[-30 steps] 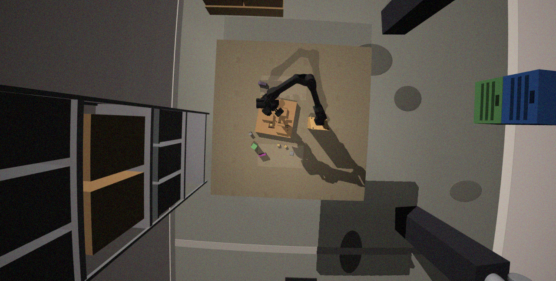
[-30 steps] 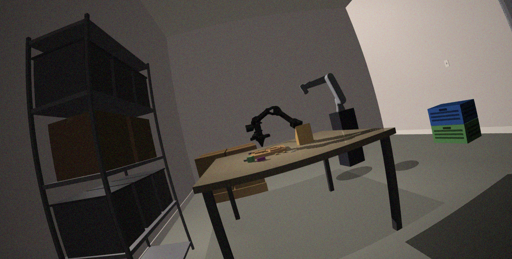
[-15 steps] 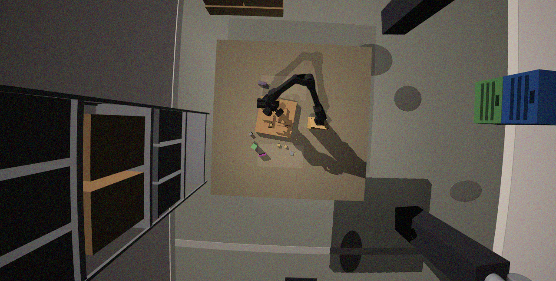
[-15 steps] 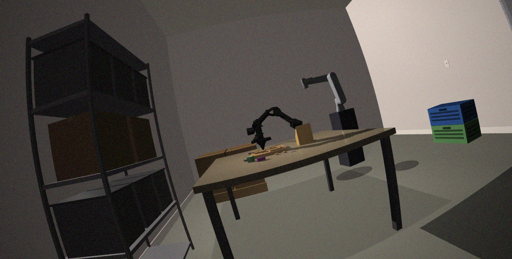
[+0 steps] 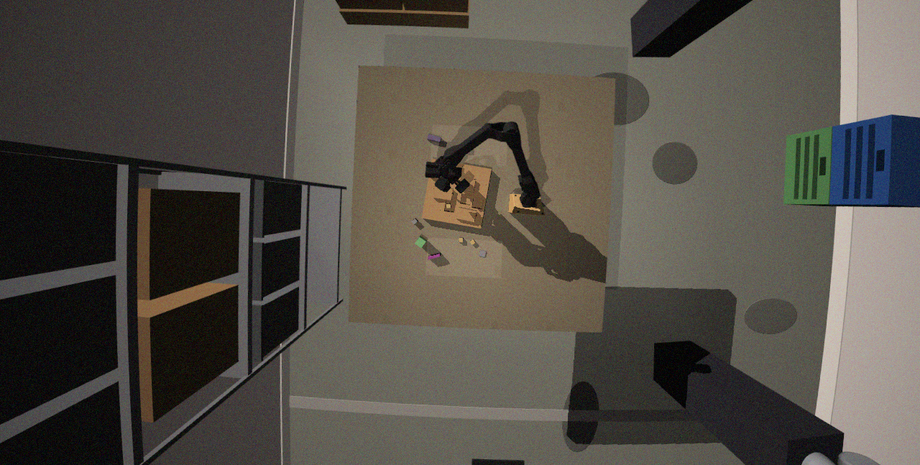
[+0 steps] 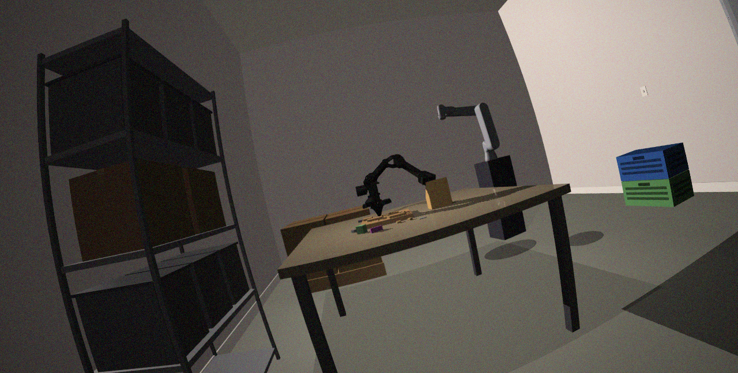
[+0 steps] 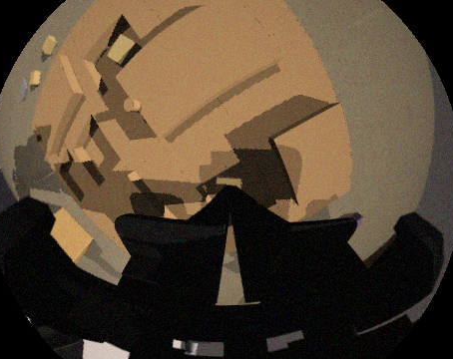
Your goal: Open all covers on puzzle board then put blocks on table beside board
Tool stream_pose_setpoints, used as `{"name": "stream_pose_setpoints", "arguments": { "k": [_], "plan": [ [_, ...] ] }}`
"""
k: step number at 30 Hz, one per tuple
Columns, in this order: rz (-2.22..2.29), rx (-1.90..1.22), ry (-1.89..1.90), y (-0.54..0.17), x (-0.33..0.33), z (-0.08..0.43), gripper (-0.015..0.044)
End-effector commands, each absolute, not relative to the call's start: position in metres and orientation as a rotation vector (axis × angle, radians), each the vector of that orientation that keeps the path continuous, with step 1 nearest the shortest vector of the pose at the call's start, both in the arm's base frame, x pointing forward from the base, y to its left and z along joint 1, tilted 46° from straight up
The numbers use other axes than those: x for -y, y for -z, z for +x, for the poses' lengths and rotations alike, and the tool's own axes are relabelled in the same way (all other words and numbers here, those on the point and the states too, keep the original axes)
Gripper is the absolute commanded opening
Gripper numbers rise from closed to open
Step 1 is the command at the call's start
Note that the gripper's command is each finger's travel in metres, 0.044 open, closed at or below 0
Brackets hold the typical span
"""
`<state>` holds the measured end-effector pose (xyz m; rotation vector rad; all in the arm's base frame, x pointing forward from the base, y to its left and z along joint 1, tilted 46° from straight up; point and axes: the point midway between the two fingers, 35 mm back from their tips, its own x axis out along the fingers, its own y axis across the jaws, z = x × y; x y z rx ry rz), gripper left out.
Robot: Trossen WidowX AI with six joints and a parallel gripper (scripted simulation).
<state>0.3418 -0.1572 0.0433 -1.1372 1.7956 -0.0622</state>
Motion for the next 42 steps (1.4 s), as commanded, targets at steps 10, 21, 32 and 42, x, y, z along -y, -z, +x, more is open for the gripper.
{"name": "stream_pose_setpoints", "arguments": {
  "k": [10,21,32,42],
  "plan": [
    [-1.144,-1.797,0.061,-0.0476,0.1655,0.3435,0.0000],
    [-1.144,-1.797,0.061,-0.0476,0.1655,0.3435,0.0000],
    [-1.144,-1.797,0.061,-0.0476,0.1655,0.3435,0.0000],
    [-1.144,-1.797,0.061,-0.0476,0.1655,0.3435,0.0000]
  ]
}}
